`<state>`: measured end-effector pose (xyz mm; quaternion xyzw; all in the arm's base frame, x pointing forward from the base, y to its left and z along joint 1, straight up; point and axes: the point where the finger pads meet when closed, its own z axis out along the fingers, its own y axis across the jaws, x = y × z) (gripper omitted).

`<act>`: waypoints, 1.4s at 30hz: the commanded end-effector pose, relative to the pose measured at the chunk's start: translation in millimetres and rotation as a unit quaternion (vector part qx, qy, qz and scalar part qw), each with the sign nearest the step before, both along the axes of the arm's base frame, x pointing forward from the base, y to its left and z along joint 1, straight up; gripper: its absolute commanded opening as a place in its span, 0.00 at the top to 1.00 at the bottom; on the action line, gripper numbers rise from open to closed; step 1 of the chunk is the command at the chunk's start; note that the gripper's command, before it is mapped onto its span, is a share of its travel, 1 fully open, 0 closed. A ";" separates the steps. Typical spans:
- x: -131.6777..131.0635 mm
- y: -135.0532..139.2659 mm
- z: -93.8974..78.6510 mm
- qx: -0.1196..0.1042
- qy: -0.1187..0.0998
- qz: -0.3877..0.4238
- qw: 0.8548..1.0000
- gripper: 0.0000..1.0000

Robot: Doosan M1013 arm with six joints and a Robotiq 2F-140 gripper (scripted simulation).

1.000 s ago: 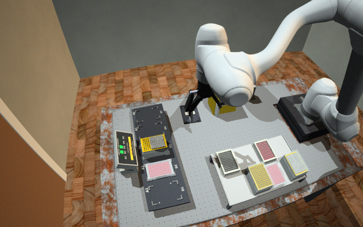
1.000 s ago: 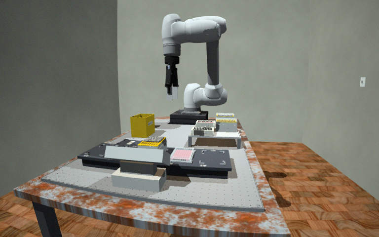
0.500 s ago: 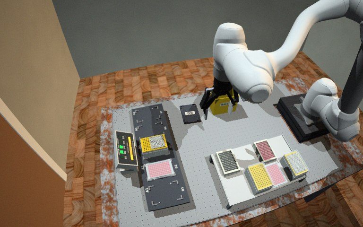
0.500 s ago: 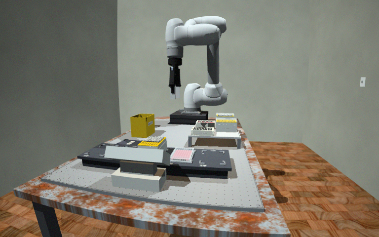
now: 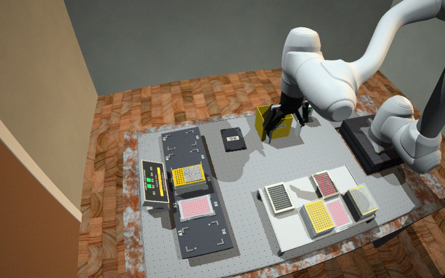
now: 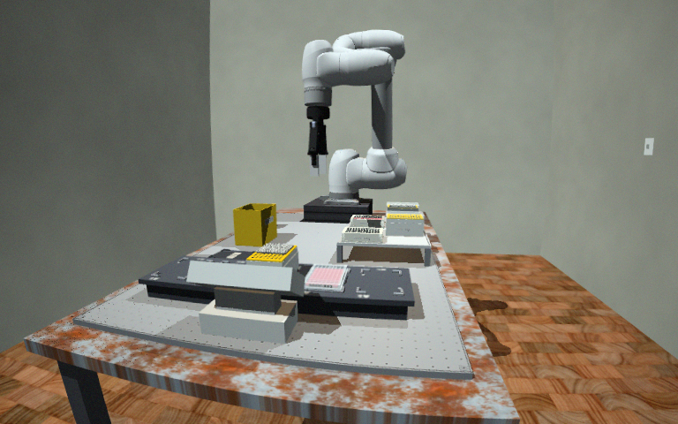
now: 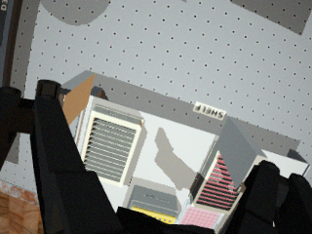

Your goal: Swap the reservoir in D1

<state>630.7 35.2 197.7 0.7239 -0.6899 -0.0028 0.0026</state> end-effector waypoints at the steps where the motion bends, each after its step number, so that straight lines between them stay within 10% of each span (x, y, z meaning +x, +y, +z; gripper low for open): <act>1: -16.7 -0.5 0.0 0.000 0.000 0.000 1.000 0.23; 42: -178.6 -1.0 1.2 0.000 0.000 0.000 1.000 0.23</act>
